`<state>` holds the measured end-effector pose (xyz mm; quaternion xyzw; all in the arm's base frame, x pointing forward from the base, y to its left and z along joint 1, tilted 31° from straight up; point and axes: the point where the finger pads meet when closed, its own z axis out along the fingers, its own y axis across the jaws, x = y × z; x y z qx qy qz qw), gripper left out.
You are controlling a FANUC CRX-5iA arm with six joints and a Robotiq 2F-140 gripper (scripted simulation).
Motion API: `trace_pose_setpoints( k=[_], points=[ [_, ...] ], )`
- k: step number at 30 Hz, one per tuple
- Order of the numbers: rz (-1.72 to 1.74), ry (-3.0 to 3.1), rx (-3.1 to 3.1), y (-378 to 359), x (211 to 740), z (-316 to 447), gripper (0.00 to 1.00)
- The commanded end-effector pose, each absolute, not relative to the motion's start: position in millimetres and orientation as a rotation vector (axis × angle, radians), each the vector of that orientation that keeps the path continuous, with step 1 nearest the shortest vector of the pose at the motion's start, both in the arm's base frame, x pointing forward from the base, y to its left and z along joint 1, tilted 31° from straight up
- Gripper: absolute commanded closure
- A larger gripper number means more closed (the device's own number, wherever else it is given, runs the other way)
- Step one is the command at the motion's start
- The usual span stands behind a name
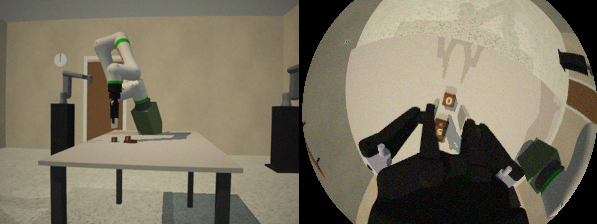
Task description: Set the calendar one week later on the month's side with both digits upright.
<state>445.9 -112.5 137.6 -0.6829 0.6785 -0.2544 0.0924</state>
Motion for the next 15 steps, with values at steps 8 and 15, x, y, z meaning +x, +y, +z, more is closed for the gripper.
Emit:
trace_pose_setpoints(
  k=[8, 15],
  points=[
    [-0.755, 2.017, -2.024, -112.5, 446.2, 137.4, 0.71],
    [-0.752, 2.030, -2.007, -113.0, 447.4, 135.2, 0.71]
  ],
)
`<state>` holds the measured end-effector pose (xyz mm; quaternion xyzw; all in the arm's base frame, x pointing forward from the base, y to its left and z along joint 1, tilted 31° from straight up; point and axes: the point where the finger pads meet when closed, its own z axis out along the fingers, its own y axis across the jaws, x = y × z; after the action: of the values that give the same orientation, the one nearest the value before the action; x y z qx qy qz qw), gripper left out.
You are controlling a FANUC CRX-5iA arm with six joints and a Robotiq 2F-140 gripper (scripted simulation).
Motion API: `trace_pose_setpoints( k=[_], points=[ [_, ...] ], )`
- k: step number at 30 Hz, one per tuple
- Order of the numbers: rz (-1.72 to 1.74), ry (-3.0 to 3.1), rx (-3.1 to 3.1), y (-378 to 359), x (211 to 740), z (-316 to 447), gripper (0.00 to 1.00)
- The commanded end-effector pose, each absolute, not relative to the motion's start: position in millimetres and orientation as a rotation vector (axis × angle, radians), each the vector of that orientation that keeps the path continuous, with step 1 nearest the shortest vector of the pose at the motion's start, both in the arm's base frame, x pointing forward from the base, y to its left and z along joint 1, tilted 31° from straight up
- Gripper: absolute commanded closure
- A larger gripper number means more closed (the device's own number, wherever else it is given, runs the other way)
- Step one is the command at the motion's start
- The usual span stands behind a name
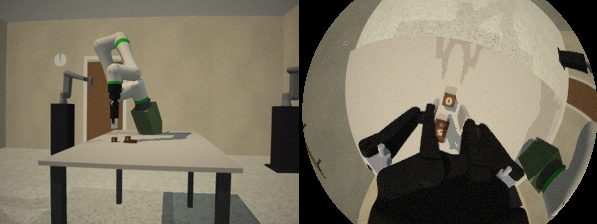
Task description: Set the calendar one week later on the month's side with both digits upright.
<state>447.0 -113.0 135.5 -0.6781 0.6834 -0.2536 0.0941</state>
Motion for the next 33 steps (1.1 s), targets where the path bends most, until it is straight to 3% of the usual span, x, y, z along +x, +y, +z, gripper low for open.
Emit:
trace_pose_setpoints(
  k=[1, 33],
  points=[
    [-0.751, 2.033, -2.003, -113, 448, 135, 0.71],
    [-0.750, 2.039, -1.995, -122, 467, 99, 0.71]
  ],
)
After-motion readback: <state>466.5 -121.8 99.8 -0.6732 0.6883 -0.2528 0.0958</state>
